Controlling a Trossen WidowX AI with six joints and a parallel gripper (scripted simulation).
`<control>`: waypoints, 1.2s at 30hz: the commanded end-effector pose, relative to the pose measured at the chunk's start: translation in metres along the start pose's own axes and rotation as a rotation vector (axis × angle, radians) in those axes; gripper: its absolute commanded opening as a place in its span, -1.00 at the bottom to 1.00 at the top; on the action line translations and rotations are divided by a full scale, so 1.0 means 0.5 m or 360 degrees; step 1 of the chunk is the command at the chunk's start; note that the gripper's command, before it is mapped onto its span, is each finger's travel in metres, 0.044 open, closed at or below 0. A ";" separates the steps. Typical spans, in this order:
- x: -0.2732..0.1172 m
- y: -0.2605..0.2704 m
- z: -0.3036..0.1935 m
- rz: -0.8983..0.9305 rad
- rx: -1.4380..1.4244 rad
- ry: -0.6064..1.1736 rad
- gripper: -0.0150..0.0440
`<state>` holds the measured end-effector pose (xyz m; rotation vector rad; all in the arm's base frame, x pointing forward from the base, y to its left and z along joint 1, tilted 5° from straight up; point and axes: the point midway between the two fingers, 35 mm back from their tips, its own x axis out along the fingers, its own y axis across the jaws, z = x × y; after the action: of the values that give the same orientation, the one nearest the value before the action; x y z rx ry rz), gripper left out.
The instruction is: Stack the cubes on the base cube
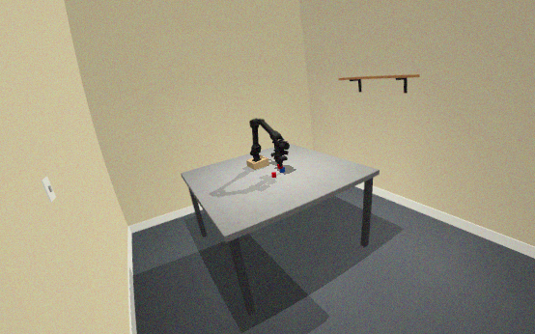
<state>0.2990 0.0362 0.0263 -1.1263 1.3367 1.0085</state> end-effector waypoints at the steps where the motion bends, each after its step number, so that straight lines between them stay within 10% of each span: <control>1: 0.002 0.000 0.000 -0.0002 -0.0005 0.0001 -0.14; 36: -0.053 0.000 0.000 0.0001 0.0000 0.0000 0.20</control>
<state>0.2972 0.0377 0.0464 -1.1277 1.3408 1.0155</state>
